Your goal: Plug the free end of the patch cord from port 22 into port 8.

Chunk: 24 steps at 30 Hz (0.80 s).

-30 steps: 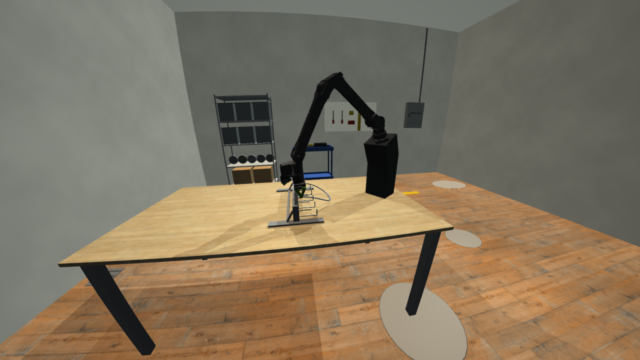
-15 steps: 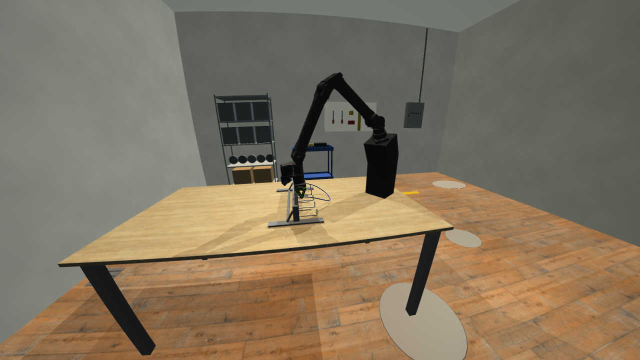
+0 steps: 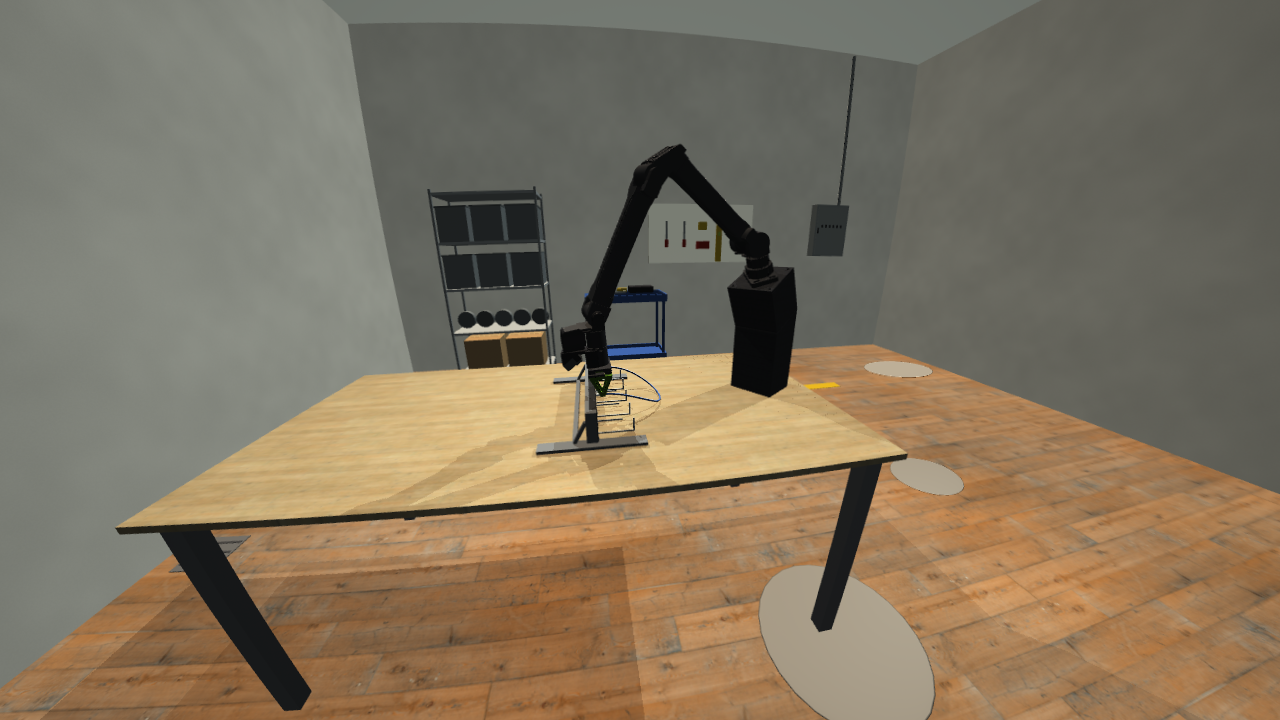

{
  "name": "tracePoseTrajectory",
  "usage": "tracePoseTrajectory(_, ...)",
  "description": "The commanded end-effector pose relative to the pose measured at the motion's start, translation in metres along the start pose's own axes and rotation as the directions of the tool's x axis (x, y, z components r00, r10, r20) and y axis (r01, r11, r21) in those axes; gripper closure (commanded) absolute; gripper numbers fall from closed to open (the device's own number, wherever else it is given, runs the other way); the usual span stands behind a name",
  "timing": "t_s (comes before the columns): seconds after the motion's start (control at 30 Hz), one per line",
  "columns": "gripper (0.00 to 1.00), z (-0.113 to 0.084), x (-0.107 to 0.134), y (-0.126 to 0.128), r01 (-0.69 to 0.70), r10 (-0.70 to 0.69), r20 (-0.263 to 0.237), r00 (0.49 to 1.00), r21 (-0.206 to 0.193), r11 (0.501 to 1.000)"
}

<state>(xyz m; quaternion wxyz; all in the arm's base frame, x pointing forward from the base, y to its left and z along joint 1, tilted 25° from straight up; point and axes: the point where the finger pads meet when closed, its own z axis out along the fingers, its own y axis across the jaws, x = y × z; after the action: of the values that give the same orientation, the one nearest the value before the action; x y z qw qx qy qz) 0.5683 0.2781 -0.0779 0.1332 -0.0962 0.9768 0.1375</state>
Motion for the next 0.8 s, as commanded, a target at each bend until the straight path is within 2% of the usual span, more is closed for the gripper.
tracePoseTrajectory(0.0, 0.64, -0.020, -0.021, 0.005, -0.002, 0.002, 0.042, 0.999, -0.006, 1.000)
tracePoseTrajectory(0.77, 0.64, -0.001, -0.005, -0.003, -0.009, 0.009, 0.002, 1.000, 0.004, 1.000)
